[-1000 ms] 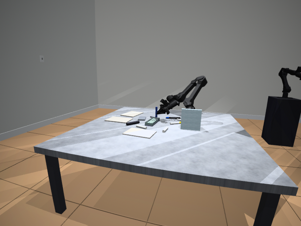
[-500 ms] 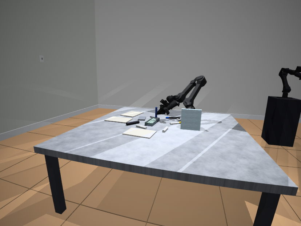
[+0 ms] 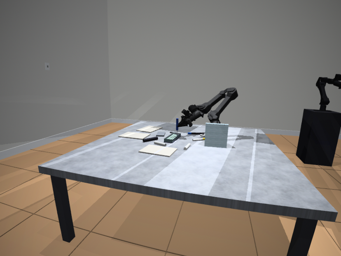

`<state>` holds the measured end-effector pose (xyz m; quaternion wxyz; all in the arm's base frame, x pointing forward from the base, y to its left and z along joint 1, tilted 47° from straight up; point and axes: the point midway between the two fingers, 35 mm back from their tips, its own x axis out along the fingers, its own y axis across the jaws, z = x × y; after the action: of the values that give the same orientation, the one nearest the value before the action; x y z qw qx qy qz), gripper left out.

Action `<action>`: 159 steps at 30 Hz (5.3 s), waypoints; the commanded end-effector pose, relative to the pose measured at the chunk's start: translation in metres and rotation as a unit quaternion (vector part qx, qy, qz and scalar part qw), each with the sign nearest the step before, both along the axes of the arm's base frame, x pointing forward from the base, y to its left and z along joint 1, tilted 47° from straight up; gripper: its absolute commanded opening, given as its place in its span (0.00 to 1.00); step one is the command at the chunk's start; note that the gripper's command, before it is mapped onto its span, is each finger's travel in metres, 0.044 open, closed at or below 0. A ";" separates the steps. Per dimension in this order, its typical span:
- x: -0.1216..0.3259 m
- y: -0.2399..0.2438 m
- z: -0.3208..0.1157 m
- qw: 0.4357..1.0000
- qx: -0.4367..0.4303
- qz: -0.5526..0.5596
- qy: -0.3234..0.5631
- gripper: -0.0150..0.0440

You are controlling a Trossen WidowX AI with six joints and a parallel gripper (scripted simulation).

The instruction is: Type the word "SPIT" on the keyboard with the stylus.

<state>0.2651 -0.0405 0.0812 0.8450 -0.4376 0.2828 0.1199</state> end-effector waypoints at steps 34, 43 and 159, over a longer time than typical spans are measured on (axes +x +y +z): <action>0.034 -0.023 0.046 1.000 -0.002 -0.001 -0.008 0.25; 0.035 -0.035 0.034 1.000 -0.002 -0.001 -0.008 0.25; 0.007 0.046 -0.026 1.000 0.001 -0.001 -0.005 0.25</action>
<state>0.2798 -0.0013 0.0663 0.8471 -0.4383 0.2763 0.1179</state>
